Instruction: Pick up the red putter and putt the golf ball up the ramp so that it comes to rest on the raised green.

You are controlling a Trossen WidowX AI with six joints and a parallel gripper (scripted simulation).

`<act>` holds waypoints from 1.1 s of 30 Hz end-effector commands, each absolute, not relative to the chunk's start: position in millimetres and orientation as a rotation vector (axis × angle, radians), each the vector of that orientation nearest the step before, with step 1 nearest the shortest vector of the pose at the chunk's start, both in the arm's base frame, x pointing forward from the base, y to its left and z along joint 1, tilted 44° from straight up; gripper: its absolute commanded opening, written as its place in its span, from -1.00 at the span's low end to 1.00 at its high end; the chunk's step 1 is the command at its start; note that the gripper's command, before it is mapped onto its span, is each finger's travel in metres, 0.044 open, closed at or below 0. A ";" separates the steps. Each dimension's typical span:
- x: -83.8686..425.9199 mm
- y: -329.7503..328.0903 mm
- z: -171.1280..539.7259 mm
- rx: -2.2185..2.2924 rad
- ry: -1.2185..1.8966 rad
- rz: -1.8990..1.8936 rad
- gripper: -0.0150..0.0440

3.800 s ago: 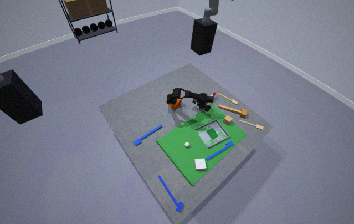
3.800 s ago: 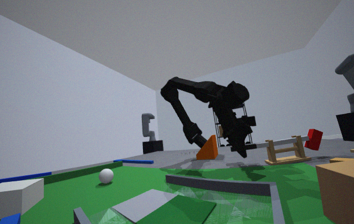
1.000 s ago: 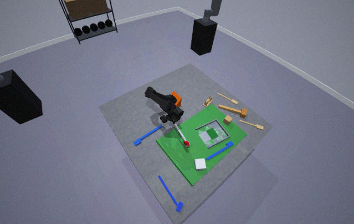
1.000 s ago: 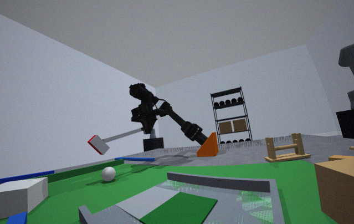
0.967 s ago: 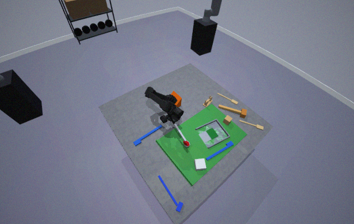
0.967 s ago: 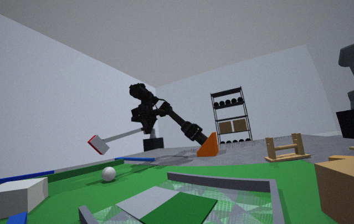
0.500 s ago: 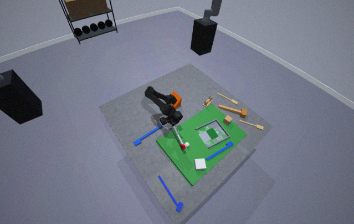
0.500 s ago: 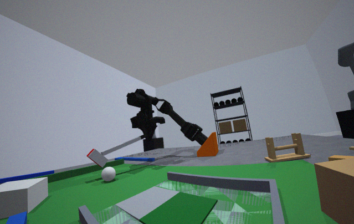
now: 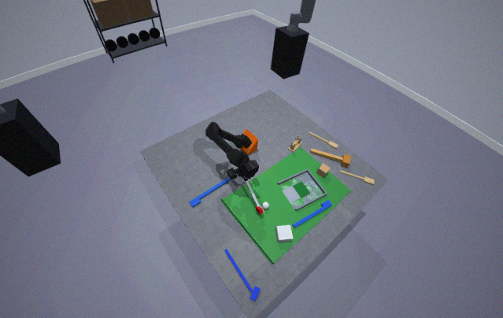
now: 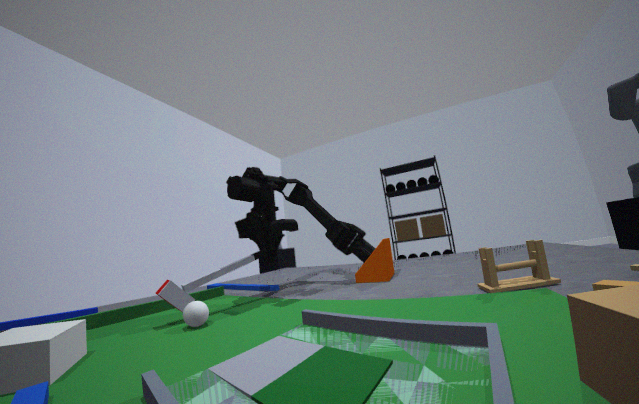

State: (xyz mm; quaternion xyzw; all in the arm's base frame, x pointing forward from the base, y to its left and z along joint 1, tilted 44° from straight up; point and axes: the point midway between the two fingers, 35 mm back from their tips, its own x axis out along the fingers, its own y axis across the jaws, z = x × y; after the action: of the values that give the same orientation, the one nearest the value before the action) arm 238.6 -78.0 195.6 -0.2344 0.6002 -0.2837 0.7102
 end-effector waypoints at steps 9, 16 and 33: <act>239.4 -86.4 187.5 -0.522 1.332 -0.632 -0.49; 239.4 -86.4 187.5 -0.522 1.332 -0.632 -0.49; 236.4 -110.4 206.5 -0.527 1.326 -0.632 -0.49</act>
State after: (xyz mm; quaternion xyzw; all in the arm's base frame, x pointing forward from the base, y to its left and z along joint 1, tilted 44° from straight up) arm 235.6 -108.2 202.7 -0.2376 0.6015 -0.2843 0.7078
